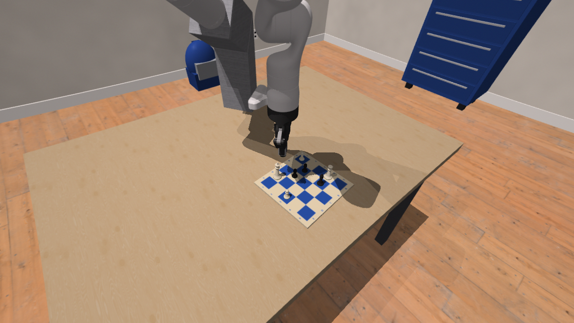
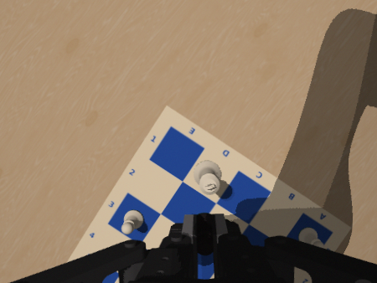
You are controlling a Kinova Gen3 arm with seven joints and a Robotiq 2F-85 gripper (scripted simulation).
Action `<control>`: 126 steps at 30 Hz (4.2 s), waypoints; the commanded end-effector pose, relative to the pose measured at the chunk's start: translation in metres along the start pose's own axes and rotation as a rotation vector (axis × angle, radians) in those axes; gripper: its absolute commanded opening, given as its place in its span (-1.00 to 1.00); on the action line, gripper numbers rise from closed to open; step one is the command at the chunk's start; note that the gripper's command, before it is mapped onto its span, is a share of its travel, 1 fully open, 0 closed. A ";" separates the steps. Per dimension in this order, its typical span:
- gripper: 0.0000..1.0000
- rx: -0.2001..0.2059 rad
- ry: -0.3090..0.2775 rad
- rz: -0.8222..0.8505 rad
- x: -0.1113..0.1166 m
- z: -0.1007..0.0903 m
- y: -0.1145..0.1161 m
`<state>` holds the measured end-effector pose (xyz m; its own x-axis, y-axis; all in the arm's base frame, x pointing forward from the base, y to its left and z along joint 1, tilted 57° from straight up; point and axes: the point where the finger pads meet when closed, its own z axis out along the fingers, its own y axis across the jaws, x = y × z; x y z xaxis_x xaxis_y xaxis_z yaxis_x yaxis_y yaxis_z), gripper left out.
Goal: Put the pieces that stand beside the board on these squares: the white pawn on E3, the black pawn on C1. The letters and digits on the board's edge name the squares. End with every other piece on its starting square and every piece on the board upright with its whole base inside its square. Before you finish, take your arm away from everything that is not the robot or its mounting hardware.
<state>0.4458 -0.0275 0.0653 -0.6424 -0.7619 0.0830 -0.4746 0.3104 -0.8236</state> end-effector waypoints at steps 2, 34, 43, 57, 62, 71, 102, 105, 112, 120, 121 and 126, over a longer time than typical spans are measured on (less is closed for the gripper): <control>-1.00 0.013 0.017 -0.157 -0.008 0.003 0.039; -1.00 0.014 0.019 -0.165 -0.007 0.040 0.040; -1.00 0.014 0.019 -0.165 -0.007 0.074 0.039; -1.00 0.014 0.019 -0.165 -0.007 0.098 0.039; -1.00 0.014 0.019 -0.165 -0.007 0.098 0.039; -1.00 0.014 0.019 -0.165 -0.007 0.098 0.039; -1.00 0.014 0.019 -0.165 -0.007 0.100 0.039; -1.00 0.014 0.019 -0.165 -0.007 0.101 0.039; -1.00 0.014 0.019 -0.165 -0.007 0.101 0.039; -1.00 0.014 0.019 -0.165 -0.007 0.102 0.039; -1.00 0.014 0.019 -0.165 -0.007 0.102 0.039; -1.00 0.014 0.019 -0.165 -0.007 0.102 0.039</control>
<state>0.4930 -0.0688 -0.0242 -0.5688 -0.7900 0.2291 -0.5662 0.1740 -0.8057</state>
